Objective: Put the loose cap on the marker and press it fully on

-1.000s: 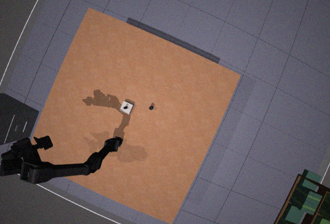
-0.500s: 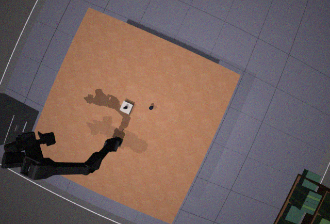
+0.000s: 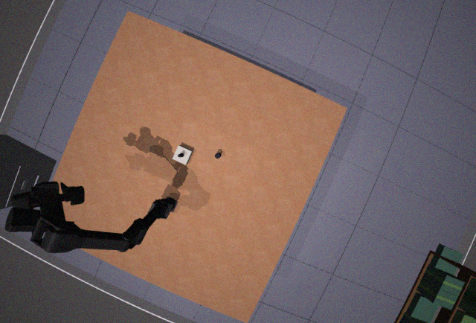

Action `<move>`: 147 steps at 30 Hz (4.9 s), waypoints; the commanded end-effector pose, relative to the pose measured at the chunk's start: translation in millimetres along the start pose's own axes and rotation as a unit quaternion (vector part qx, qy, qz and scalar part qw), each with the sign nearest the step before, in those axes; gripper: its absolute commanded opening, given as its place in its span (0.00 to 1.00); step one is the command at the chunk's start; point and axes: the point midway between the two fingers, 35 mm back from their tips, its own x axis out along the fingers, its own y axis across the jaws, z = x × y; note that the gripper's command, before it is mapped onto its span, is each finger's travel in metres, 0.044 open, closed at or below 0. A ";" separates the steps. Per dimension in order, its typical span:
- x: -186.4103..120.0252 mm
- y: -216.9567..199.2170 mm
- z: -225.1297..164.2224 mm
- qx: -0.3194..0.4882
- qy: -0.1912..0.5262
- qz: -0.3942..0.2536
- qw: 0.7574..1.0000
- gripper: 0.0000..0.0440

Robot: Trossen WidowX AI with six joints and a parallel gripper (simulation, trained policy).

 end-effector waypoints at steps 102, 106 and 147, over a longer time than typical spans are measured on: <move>-18.1 -221.7 190.2 0.407 -0.184 -0.228 0.865 0.77; -21.1 -232.5 195.3 0.421 -0.190 -0.234 0.855 0.77; -63.0 -346.5 227.7 0.551 -0.243 -0.290 0.744 0.77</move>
